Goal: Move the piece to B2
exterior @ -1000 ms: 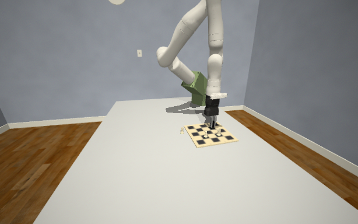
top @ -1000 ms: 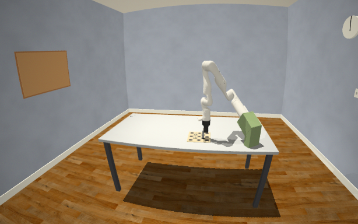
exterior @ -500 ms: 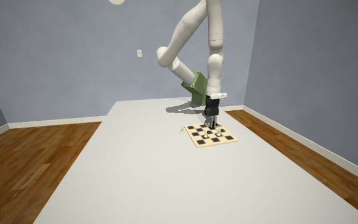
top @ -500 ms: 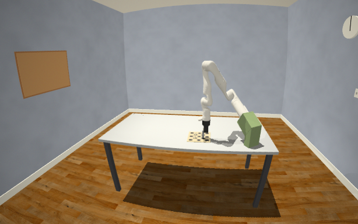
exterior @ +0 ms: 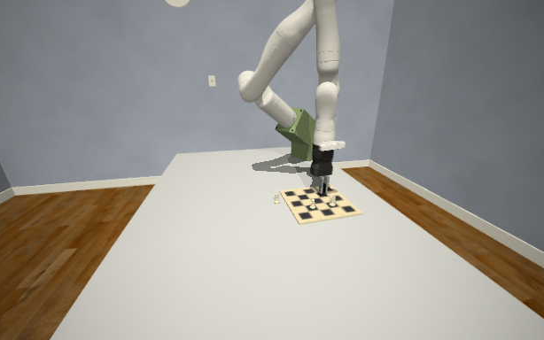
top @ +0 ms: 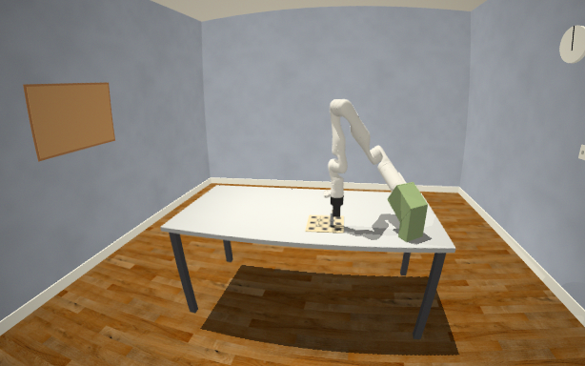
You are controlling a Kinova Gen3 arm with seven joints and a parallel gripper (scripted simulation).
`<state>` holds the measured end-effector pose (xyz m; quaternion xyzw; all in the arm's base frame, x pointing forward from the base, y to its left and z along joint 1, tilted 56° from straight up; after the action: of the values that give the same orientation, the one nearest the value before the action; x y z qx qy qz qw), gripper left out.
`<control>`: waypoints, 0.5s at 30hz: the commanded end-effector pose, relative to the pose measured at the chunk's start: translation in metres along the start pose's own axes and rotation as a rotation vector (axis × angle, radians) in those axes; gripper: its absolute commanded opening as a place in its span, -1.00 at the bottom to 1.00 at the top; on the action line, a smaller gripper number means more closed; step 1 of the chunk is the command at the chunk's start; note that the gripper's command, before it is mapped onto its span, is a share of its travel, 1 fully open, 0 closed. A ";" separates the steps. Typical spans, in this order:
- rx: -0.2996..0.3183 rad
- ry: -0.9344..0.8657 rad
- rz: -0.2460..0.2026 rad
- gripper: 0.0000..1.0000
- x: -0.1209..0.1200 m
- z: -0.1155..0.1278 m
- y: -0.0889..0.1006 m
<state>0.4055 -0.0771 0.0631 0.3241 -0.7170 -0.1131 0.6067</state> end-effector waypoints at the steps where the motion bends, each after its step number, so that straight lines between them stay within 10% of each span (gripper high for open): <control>1: 0.001 0.000 0.000 -1.00 0.000 0.000 0.000; 15: 0.001 0.000 0.000 -1.00 0.000 0.000 -0.003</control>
<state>0.4066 -0.0789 0.0614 0.3247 -0.7169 -0.1131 0.6065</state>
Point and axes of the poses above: the point where the finger pads meet when closed, its own y axis back along the fingers, its own x axis across the jaws, z = x × y, the point moved 4 cm from there along y, back along the fingers, and after that the axes turned 13 degrees about y, right-handed, at the moved point
